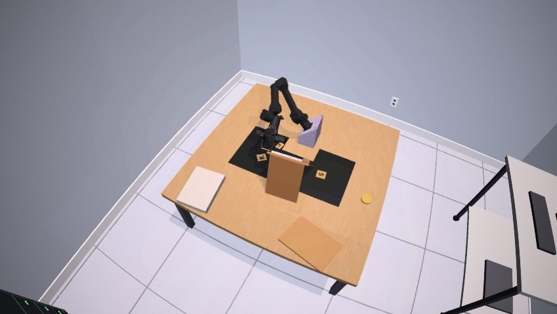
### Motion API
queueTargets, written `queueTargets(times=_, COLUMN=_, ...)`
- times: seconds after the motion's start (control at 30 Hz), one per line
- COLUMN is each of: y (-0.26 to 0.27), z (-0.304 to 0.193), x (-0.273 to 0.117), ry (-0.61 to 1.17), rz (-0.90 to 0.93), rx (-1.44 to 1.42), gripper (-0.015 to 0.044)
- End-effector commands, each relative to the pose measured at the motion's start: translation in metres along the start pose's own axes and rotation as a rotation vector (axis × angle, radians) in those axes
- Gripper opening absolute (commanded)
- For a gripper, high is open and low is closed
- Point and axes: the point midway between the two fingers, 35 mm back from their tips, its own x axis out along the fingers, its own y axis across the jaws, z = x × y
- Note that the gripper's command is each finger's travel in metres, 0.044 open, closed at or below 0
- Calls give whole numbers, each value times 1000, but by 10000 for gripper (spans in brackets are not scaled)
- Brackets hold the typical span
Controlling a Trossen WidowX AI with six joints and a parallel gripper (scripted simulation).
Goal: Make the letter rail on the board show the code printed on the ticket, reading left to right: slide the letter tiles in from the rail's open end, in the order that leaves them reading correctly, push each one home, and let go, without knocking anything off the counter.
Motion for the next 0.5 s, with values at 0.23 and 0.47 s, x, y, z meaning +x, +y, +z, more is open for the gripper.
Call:
queueTargets(times=0.23, y=6, z=0, x=0, ry=0, rz=-2, rx=3, gripper=0)
queueTargets(times=0.47, y=9, z=0, x=0, ry=0, rz=-1, rx=3, gripper=0)
